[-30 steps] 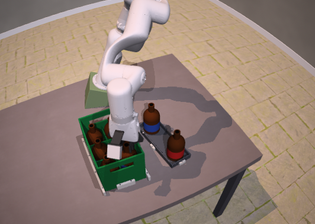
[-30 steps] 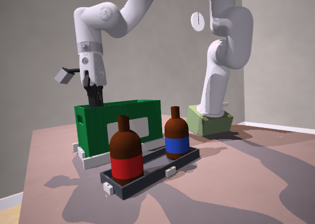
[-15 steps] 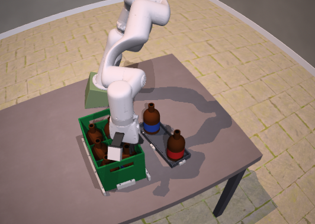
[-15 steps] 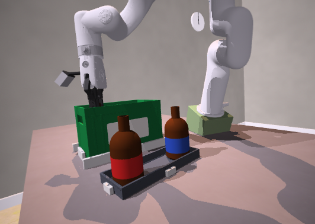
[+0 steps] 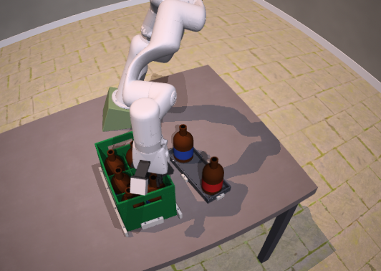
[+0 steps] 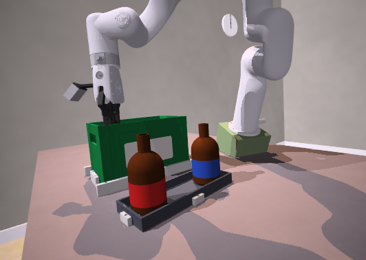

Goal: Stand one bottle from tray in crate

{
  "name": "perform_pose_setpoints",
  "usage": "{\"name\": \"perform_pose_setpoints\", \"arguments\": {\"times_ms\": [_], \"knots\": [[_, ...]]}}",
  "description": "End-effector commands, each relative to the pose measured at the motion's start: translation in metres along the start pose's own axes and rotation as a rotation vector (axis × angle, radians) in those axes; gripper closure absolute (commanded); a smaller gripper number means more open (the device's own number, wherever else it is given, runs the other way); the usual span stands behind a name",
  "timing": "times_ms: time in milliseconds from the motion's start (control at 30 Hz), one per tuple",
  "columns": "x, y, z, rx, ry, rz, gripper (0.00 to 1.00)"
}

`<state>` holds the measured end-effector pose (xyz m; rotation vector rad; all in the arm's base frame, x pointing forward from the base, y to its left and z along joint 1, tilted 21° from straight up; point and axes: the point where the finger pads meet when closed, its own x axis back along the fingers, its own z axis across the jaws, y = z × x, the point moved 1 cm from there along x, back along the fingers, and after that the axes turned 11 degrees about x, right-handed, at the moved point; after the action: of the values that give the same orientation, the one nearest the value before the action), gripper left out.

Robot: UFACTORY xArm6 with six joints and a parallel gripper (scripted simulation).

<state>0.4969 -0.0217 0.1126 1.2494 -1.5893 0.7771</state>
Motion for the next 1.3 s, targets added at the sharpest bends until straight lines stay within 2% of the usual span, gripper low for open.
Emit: {"name": "perform_pose_setpoints", "arguments": {"times_ms": [0,1267], "knots": [[0.0018,-0.0013,-0.0004,0.001,0.000,0.005,1.00],[-0.0062,-0.0014,-0.0004,0.001,0.000,0.005,1.00]]}}
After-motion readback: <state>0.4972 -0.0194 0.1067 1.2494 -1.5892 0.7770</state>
